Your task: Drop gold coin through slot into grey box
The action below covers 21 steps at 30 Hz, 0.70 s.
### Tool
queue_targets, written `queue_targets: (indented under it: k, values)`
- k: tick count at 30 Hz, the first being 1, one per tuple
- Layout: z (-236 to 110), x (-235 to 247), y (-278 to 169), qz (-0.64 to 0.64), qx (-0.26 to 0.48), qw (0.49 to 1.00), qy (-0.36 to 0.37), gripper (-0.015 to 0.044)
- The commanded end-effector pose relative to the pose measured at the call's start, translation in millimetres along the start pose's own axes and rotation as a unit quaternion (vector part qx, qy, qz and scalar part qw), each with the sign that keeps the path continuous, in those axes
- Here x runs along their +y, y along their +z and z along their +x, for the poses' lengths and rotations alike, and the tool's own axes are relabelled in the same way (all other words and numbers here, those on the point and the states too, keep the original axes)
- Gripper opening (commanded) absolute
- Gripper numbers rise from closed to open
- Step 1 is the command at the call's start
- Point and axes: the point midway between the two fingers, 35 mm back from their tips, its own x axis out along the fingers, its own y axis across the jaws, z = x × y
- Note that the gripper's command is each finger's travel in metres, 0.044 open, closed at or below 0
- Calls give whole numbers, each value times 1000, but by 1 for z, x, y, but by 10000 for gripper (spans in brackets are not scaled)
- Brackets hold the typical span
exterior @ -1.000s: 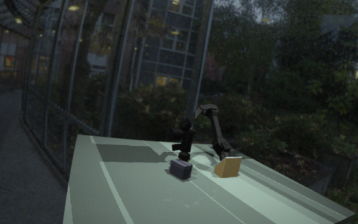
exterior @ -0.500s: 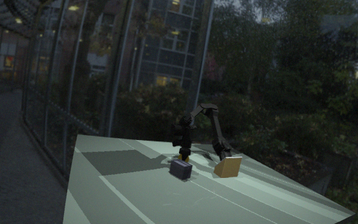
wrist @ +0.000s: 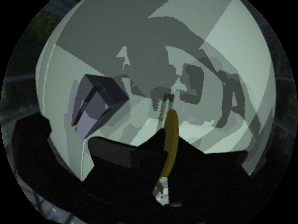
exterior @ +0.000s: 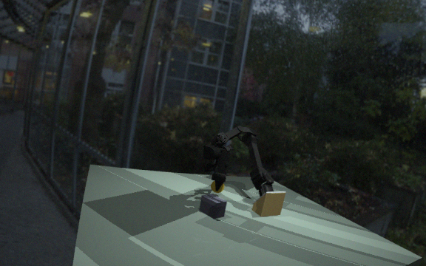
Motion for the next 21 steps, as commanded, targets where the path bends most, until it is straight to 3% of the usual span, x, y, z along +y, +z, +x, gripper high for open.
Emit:
queue_targets:
  k: [1, 12, 21]
  values:
    - [-11, 1, 0, 4, 0, 1000, 1, 0]
    - [-32, -3, -2, 13, 0, 1000, -5, 0]
    - [-32, -5, 2, 154, -1, 988, -5, 0]
